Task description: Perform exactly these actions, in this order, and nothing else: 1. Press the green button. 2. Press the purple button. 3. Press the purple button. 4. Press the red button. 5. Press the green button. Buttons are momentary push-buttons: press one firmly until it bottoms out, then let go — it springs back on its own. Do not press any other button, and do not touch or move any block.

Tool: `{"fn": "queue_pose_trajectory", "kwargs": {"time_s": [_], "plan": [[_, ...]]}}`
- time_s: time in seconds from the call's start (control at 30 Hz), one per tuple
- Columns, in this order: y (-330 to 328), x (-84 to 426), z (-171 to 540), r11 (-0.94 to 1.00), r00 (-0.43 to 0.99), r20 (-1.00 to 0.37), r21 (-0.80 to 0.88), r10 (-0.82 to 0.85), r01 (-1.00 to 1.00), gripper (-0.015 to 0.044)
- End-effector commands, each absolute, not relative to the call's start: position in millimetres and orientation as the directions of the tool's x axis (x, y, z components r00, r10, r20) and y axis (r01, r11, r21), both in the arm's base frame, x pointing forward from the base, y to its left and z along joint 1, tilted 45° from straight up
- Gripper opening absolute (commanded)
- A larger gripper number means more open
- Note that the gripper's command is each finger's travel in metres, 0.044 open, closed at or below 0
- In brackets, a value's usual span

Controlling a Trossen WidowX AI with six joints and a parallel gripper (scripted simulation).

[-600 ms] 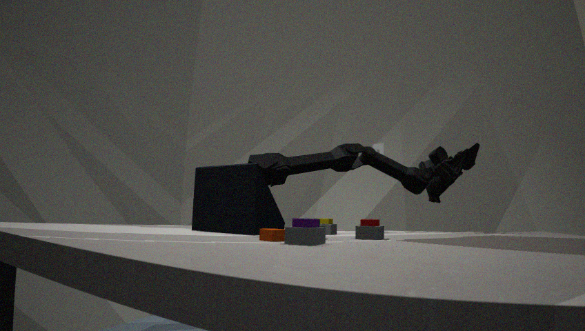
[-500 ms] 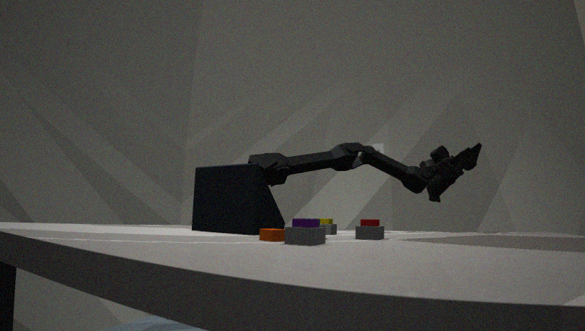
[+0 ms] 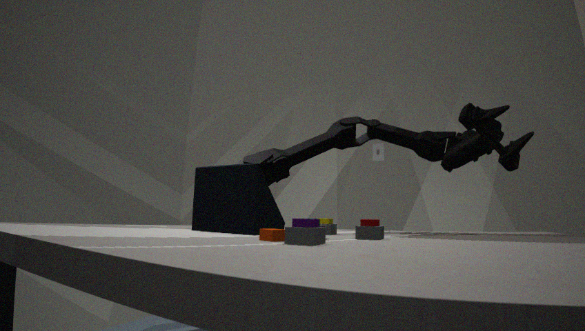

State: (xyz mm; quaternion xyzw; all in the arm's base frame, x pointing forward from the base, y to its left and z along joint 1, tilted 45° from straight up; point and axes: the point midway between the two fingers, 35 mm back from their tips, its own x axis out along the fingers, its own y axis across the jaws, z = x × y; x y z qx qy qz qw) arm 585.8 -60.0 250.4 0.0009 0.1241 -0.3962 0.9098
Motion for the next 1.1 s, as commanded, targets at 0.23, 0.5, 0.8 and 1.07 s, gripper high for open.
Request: {"fn": "queue_pose_trajectory", "kwargs": {"time_s": [0.23, 0.5, 0.8, 1.07], "plan": [[-164.9, 509.2, 108.1, 0.839, 0.466, -0.698, -0.444, -0.544, 0.315, 0.04], [-194.9, 399.6, 27.4, 0.969, 0.198, -0.948, -0.246, -0.249, 0.041, 0.04], [-157.3, 251.9, -10.5, 0.937, -0.002, -0.937, 0.349, 0.349, -0.021, 0.04], [-109.5, 190.8, 9.8, 0.713, 0.108, -0.713, 0.7, 0.693, 0.039, 0.04]]}}
